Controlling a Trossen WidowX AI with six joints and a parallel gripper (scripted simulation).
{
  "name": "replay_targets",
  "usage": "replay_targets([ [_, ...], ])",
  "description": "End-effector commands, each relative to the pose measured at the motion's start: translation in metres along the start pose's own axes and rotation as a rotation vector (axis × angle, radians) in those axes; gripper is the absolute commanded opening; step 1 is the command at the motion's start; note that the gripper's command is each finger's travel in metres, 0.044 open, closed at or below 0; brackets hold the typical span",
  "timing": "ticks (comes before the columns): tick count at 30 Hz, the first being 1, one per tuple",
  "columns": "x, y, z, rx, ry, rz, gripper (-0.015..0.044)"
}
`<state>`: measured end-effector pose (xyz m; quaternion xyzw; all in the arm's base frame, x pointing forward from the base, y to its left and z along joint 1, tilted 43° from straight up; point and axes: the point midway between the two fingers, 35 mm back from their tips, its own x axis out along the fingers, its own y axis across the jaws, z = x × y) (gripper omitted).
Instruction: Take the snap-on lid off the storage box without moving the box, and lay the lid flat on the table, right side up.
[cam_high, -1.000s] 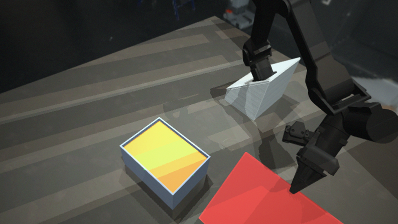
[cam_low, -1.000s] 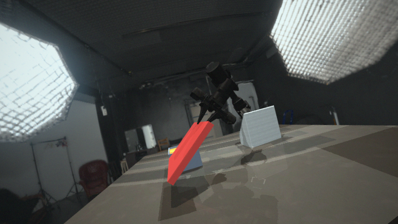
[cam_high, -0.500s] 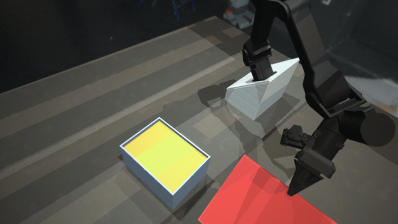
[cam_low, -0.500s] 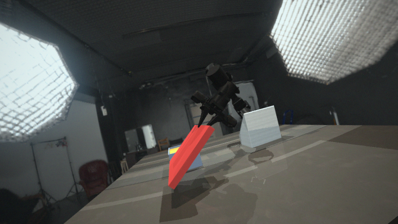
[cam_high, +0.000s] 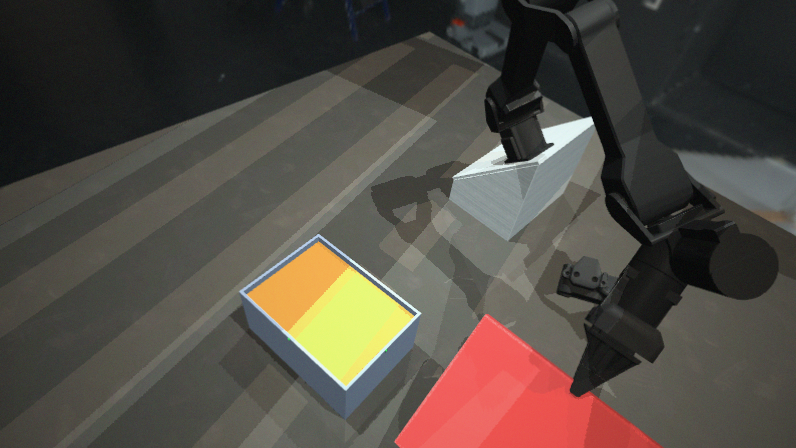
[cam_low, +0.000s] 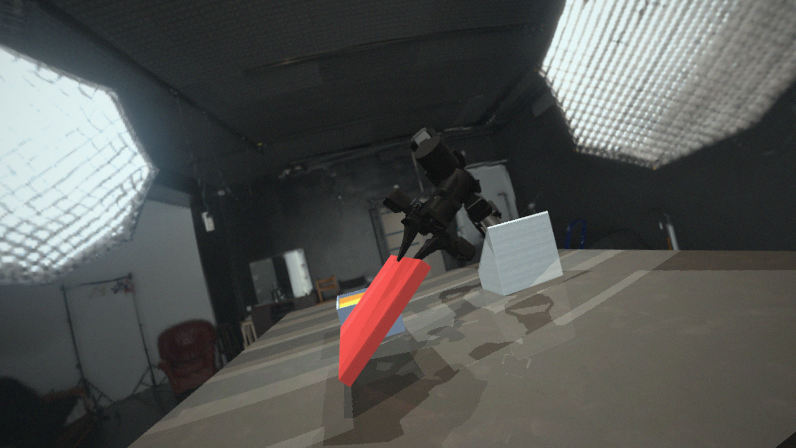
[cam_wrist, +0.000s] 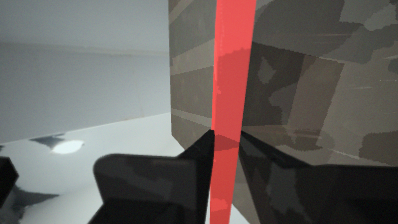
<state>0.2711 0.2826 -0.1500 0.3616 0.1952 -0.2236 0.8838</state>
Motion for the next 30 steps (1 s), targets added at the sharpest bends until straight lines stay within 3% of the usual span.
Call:
replay_targets([
  [1, 0.003, -0.004, -0.001, -0.008, 0.000, -0.002, 0.0000],
  [30, 0.018, -0.022, 0.000, -0.009, -0.001, -0.001, 0.0000],
])
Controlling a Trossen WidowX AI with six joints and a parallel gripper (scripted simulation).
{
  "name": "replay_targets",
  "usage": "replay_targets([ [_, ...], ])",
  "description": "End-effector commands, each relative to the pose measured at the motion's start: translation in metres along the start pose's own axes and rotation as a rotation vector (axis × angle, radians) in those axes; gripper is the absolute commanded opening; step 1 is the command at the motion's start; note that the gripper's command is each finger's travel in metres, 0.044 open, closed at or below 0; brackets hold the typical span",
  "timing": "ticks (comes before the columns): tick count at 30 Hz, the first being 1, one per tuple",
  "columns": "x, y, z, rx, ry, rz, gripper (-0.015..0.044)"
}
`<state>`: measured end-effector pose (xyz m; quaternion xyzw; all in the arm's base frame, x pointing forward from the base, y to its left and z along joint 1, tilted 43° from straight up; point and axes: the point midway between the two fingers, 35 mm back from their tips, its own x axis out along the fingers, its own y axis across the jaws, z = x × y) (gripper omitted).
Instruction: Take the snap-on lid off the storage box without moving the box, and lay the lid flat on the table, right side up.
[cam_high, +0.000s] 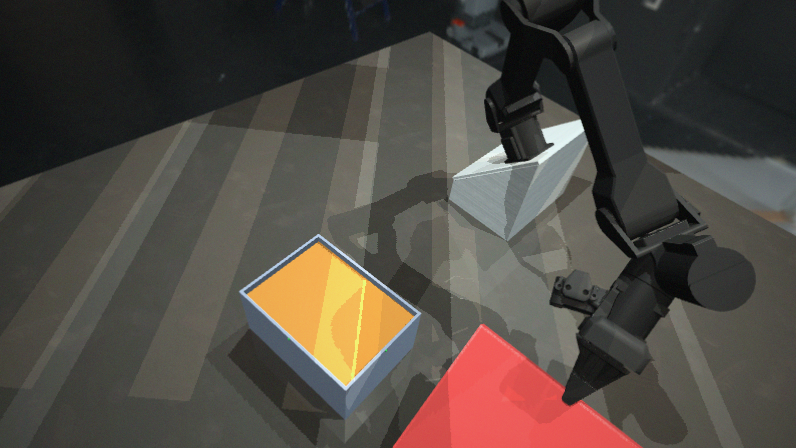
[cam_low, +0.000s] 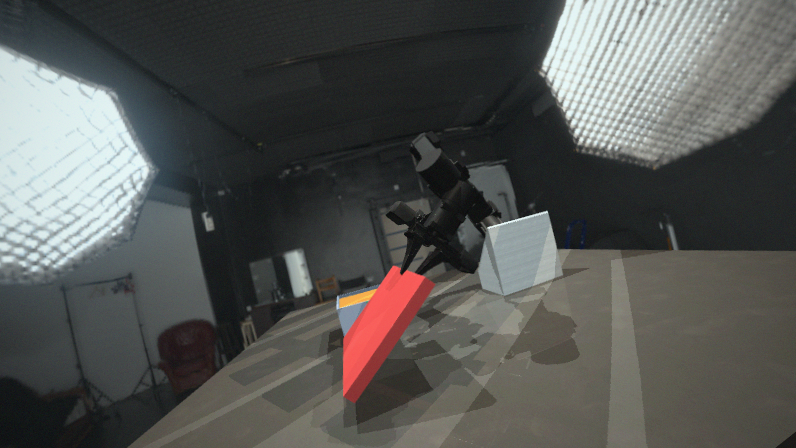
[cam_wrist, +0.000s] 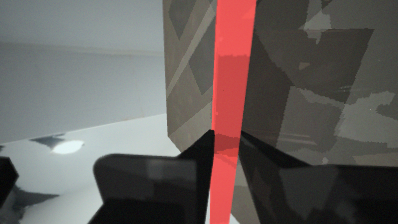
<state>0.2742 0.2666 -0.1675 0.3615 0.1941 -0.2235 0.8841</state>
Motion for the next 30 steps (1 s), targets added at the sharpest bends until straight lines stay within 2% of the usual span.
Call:
replay_targets([
  [1, 0.003, -0.005, -0.001, -0.009, 0.001, -0.002, 0.0000],
  [30, 0.018, -0.023, 0.000, -0.009, 0.000, -0.002, 0.0000],
])
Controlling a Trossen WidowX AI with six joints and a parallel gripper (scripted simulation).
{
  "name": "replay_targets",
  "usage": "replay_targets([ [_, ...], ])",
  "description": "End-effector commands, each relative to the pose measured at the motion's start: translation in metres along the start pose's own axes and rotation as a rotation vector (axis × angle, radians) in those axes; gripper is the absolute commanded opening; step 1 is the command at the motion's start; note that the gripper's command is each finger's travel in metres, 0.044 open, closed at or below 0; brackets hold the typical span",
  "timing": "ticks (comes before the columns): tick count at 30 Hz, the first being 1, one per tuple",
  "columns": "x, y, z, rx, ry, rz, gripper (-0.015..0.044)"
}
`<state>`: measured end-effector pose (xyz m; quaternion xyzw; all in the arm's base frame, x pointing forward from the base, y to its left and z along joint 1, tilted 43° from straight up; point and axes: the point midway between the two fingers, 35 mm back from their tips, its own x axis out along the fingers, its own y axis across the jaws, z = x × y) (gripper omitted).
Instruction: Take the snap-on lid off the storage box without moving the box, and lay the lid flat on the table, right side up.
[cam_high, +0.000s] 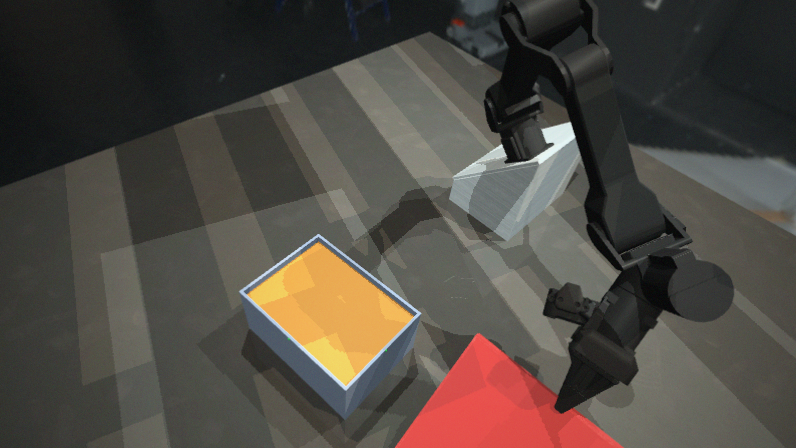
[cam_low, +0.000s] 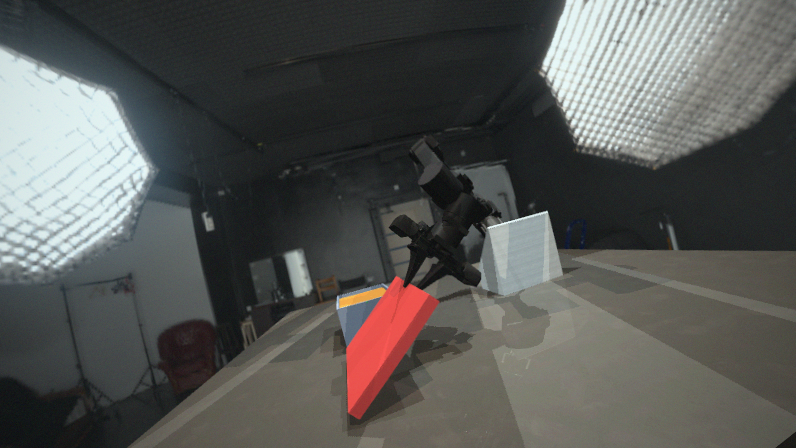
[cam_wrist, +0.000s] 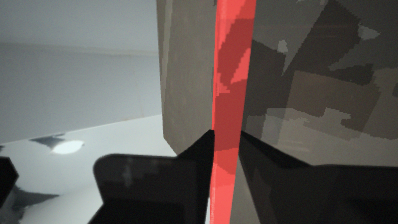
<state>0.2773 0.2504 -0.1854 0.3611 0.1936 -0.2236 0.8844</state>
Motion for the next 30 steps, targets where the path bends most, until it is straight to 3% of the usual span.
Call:
replay_targets([
  [1, 0.003, -0.005, -0.001, -0.008, 0.001, -0.002, 0.0000],
  [30, 0.018, -0.023, 0.000, -0.009, 0.001, -0.002, 0.0000],
])
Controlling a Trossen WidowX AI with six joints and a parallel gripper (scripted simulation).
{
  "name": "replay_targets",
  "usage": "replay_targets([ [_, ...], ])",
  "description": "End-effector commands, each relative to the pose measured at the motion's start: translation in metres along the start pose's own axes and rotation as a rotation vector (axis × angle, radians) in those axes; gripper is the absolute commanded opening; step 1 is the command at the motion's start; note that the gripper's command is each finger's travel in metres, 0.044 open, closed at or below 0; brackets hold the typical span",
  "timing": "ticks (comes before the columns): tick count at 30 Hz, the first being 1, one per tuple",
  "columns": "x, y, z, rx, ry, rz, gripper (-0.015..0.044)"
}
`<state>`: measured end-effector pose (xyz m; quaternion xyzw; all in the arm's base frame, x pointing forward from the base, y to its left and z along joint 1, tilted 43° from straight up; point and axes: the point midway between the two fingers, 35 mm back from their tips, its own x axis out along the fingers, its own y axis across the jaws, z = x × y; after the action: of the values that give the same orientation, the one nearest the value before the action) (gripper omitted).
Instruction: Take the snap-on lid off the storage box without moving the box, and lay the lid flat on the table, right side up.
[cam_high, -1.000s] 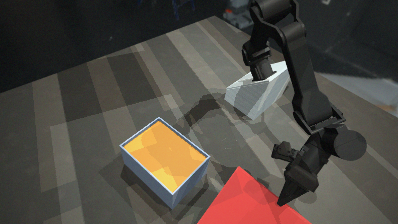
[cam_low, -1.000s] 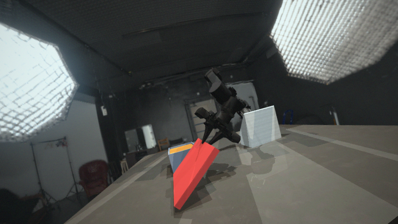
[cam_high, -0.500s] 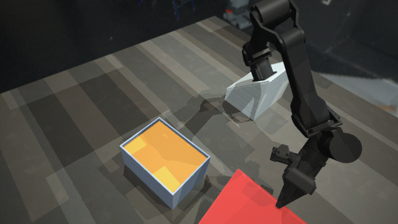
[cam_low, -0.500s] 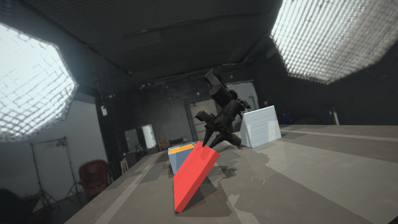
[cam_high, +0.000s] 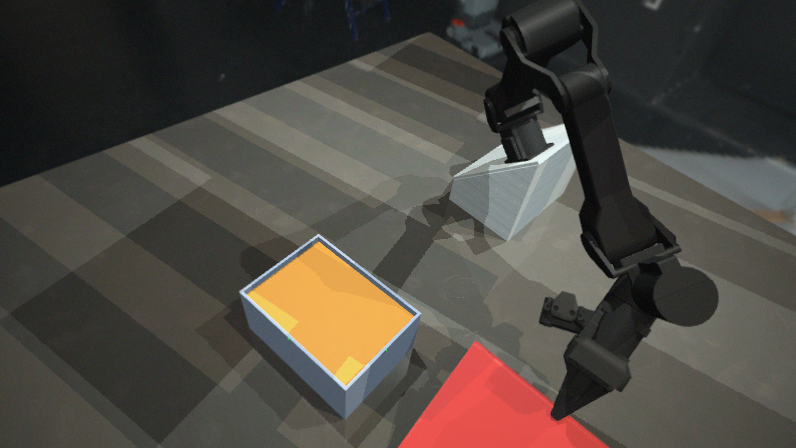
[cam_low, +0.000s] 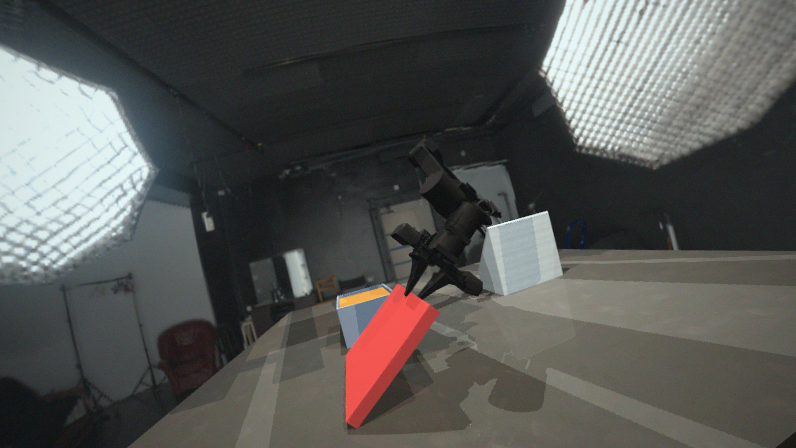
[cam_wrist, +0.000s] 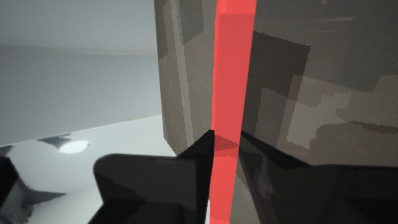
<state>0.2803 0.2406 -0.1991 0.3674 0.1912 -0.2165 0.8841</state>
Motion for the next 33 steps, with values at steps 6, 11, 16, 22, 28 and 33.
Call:
replay_targets([
  [6, 0.009, -0.014, 0.001, -0.019, -0.003, -0.019, 0.0000],
  [11, 0.011, -0.018, 0.001, -0.019, -0.003, -0.019, 0.0000],
  [16, 0.014, -0.021, 0.002, -0.019, -0.003, -0.018, 0.0000],
  [22, 0.017, -0.024, 0.002, -0.019, -0.004, -0.018, 0.0000],
  [28, 0.020, -0.028, 0.002, -0.019, -0.004, -0.018, 0.0000],
  [33, 0.022, -0.031, 0.002, -0.019, -0.004, -0.018, 0.0000],
])
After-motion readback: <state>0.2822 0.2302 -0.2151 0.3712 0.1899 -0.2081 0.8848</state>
